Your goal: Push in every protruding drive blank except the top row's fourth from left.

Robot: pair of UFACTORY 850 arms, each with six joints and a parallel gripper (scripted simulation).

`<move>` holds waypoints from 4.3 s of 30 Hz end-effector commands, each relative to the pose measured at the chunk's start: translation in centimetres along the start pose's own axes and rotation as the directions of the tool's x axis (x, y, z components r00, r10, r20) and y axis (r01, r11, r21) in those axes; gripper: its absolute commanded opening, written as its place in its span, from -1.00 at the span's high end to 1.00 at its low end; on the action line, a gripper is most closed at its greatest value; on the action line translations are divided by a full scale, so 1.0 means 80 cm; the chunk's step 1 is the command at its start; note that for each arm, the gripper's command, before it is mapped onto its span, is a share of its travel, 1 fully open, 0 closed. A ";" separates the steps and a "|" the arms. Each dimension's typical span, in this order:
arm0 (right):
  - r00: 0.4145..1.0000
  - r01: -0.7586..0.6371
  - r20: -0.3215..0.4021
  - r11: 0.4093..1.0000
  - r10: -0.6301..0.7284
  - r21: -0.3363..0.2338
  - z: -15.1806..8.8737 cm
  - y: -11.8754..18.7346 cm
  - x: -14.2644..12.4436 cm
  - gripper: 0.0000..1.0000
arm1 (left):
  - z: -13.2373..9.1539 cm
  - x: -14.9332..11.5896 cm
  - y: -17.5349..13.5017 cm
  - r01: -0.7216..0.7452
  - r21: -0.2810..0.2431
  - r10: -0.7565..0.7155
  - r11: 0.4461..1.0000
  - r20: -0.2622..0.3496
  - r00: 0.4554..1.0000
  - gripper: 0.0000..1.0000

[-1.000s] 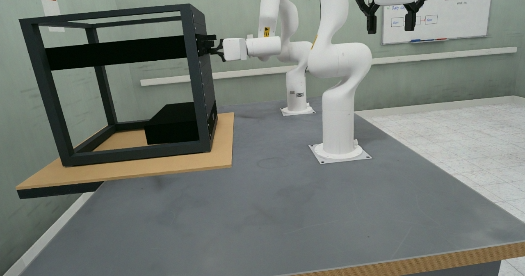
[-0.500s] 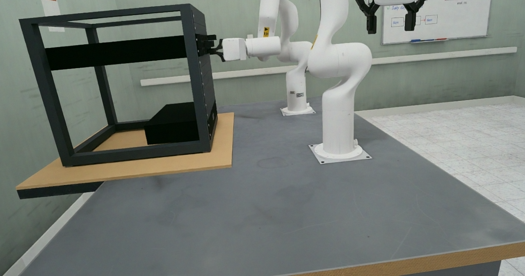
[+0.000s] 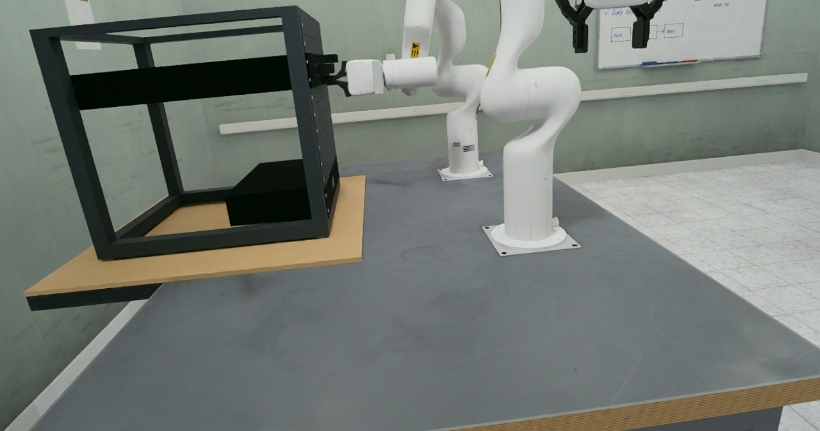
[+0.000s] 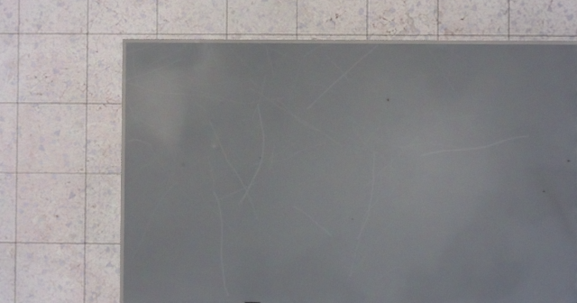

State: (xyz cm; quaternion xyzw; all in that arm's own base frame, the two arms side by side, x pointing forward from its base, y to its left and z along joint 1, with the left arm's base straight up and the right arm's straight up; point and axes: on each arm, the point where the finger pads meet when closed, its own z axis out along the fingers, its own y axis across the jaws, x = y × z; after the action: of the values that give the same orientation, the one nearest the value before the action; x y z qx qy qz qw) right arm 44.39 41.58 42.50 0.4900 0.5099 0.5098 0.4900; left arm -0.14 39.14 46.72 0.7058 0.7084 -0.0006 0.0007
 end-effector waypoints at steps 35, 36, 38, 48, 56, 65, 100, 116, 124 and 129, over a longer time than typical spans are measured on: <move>1.000 -0.002 0.000 1.000 0.002 -0.001 -0.062 0.001 0.000 1.00 | -0.001 0.000 0.000 0.000 0.000 0.000 1.000 -0.002 1.000 -1.00; 1.000 -0.002 0.000 1.000 0.002 -0.001 -0.070 0.001 0.000 1.00 | -0.001 0.000 0.000 0.000 0.000 0.000 1.000 -0.002 1.000 -1.00; 1.000 -0.002 0.000 1.000 0.002 -0.001 -0.084 0.001 0.000 1.00 | -0.001 0.000 0.000 0.000 0.000 0.000 1.000 -0.002 1.000 -1.00; 1.000 -0.002 0.000 1.000 0.002 -0.001 -0.115 0.001 0.000 1.00 | -0.001 0.000 0.000 0.000 0.000 0.000 1.000 -0.002 1.000 -1.00; 1.000 -0.002 0.000 1.000 0.002 -0.001 -0.116 0.019 0.000 1.00 | -0.001 0.000 0.000 0.000 0.000 0.000 1.000 -0.002 1.000 -1.00; 1.000 -0.002 0.000 1.000 0.002 -0.001 -0.114 0.044 0.000 1.00 | -0.001 0.000 0.000 0.000 0.000 0.000 1.000 -0.002 1.000 -1.00; 1.000 -0.002 0.000 1.000 0.002 -0.002 -0.048 0.044 0.000 1.00 | -0.001 0.000 0.000 0.000 0.000 0.000 1.000 -0.002 1.000 -1.00; 1.000 -0.002 0.000 1.000 0.002 -0.002 -0.045 0.044 0.000 1.00 | -0.001 0.000 0.000 0.000 0.000 0.000 1.000 -0.002 1.000 -1.00; 1.000 -0.002 0.000 1.000 0.002 -0.002 -0.036 0.044 0.000 1.00 | -0.001 0.000 0.000 0.000 0.000 0.000 1.000 -0.002 1.000 -1.00; 1.000 -0.002 0.000 1.000 0.002 -0.002 -0.036 0.044 0.000 1.00 | -0.001 0.000 0.000 0.000 0.000 0.000 1.000 -0.002 1.000 -1.00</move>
State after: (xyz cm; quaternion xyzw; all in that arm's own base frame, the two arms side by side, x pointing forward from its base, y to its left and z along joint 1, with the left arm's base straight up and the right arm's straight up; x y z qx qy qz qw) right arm 41.48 41.46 45.89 0.4900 0.5098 0.5098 0.4900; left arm -0.14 39.14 46.72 0.7058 0.7084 -0.0006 0.0007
